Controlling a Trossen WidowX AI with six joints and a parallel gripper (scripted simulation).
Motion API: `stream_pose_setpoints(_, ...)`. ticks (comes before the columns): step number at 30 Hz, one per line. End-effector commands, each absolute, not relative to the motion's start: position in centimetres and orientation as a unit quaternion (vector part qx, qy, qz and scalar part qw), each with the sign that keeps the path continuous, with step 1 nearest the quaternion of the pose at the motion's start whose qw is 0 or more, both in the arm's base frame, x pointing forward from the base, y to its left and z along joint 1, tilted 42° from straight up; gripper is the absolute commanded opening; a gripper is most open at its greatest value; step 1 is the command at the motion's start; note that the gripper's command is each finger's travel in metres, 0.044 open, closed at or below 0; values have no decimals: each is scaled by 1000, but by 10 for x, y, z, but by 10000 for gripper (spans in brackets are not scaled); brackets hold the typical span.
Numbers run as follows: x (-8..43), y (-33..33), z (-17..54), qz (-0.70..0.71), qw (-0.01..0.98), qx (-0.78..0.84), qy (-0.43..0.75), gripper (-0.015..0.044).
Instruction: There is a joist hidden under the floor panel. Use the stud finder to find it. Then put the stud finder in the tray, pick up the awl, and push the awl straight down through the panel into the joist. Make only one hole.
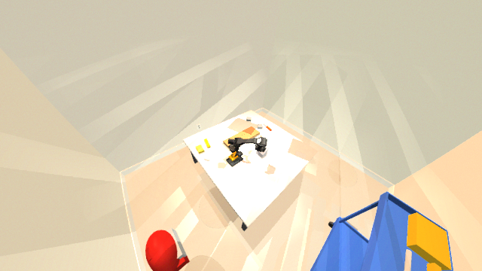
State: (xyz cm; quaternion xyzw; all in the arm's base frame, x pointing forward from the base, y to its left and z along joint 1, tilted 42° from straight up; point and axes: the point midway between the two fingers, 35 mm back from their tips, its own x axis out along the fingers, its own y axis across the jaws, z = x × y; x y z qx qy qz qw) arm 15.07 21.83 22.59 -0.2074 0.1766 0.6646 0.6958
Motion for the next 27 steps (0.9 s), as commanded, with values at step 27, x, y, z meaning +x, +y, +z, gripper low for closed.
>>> stream_pose_setpoints(27, 150, 247, 196, 664, 698, -201, 176, 0)
